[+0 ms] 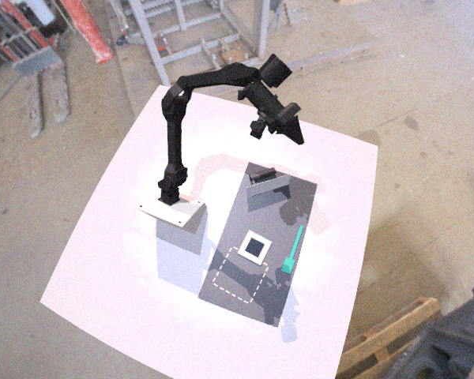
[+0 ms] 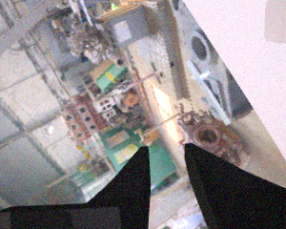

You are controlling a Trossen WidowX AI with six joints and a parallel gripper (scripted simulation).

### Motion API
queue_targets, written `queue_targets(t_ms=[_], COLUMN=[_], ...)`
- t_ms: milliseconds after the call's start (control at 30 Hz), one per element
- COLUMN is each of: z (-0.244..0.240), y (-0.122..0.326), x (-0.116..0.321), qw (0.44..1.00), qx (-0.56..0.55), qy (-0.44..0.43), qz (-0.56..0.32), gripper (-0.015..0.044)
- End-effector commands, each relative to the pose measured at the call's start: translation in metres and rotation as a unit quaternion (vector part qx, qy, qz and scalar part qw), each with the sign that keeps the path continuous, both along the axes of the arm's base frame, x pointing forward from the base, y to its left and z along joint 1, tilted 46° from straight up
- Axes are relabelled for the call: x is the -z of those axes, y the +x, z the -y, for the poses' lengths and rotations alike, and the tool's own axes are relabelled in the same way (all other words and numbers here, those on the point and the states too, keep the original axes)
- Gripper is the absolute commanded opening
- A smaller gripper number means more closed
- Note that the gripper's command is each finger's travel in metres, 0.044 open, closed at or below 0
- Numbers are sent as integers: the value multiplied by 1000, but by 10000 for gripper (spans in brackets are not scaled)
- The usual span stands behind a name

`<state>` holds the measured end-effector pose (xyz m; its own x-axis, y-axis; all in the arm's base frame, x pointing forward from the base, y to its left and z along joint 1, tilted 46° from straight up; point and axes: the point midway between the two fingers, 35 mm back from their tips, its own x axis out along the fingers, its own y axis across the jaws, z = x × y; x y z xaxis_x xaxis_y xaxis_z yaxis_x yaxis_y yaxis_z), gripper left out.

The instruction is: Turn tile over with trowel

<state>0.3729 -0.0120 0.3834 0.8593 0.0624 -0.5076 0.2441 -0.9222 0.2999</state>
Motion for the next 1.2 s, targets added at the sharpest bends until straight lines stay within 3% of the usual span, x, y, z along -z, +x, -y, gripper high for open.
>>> queue_targets(t_ms=[0, 533, 1167], z=[-23, -151, -284], y=[9, 15, -37], x=[12, 74, 134], qw=[999, 950, 823], qx=[-35, -208, -334], qy=[21, 134, 224], qz=[-25, -189, -401], gripper=[100, 100, 100])
